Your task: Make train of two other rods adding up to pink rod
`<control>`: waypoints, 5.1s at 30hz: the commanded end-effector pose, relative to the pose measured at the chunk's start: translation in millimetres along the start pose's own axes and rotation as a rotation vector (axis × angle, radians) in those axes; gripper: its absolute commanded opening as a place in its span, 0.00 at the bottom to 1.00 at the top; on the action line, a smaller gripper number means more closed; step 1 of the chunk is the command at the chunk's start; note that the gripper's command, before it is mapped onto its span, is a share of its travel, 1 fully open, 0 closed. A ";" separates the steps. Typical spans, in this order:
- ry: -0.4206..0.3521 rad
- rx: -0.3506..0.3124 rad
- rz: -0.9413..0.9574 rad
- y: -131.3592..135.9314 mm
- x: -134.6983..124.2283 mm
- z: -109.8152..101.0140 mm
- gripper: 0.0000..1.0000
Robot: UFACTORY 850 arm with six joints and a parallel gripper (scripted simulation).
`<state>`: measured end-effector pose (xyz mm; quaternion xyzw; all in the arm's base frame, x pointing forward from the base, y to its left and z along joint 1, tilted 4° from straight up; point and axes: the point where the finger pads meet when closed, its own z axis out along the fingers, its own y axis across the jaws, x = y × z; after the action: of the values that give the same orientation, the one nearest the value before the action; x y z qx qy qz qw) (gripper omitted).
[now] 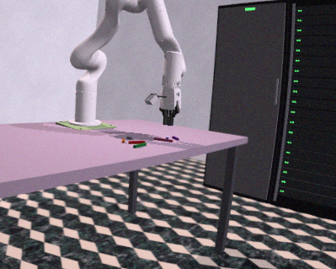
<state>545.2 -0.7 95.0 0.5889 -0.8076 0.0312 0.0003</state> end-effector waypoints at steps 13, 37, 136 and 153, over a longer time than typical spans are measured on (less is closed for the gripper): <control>-0.001 0.002 0.000 -0.8 -0.3 -0.8 0.24; 0.000 0.002 0.000 -0.8 -0.4 7.9 0.24; 0.000 0.002 0.000 -1.4 -1.2 51.4 0.24; 0.000 0.002 0.000 -1.4 -1.2 51.4 0.24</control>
<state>547.9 -2.6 42.9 0.5887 -0.8077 0.0316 0.0007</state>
